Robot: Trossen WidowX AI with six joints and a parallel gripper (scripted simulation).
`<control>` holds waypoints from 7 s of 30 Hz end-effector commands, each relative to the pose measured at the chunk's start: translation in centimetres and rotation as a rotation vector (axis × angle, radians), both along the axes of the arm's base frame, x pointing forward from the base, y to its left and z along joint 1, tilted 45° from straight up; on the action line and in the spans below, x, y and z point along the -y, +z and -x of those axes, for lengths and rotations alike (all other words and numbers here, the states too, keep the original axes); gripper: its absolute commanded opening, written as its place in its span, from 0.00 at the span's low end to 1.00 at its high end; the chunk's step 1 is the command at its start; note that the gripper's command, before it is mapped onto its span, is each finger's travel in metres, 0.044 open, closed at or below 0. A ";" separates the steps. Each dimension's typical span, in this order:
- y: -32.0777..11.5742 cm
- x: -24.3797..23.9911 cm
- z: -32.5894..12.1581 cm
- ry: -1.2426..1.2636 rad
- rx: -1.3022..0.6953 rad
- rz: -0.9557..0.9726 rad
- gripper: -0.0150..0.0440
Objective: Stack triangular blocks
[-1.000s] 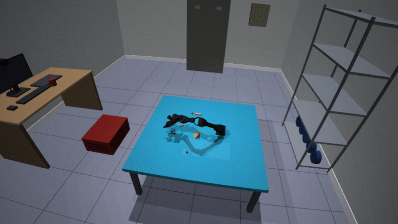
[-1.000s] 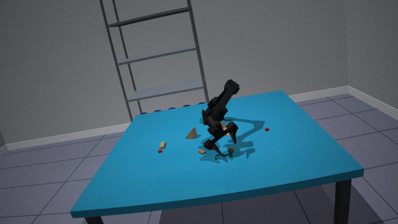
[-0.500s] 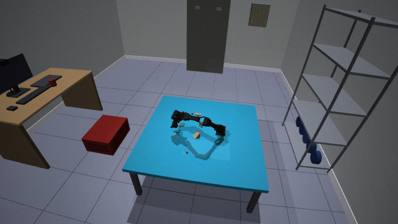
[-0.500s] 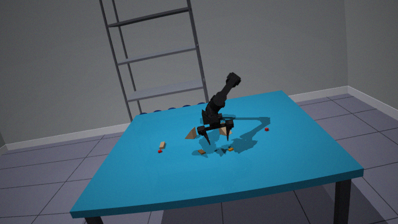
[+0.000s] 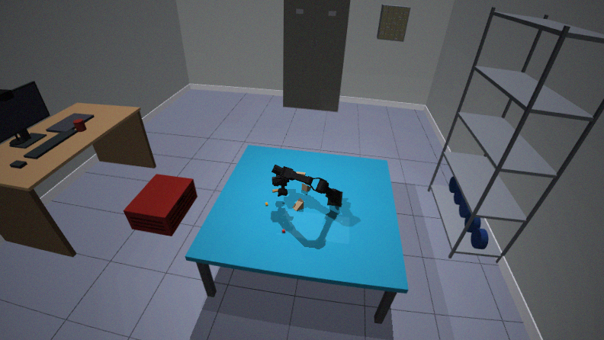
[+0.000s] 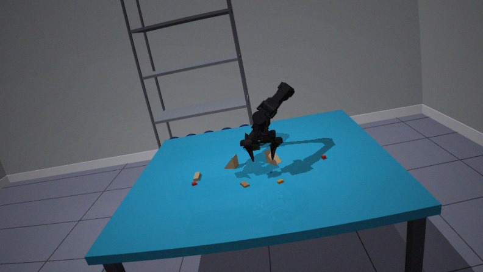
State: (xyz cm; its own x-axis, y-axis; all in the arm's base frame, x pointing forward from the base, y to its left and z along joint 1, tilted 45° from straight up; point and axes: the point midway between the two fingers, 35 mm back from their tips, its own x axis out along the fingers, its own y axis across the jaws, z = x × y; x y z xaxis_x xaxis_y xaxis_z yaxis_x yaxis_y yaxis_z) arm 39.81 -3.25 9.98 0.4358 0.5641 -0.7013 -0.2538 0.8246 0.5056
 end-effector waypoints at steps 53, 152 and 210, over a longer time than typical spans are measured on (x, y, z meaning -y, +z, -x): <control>0.5 -6.1 14.5 0.560 -0.018 0.018 1.00; -1.2 -7.5 14.7 1.056 0.473 0.199 0.25; -2.9 -9.3 14.6 1.394 0.844 0.346 0.61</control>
State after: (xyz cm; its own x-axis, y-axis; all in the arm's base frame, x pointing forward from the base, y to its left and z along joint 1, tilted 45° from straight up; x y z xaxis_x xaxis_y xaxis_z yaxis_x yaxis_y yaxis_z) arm 25.19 6.02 7.03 0.0608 0.6989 -0.7126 -0.9314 -0.2170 -0.2923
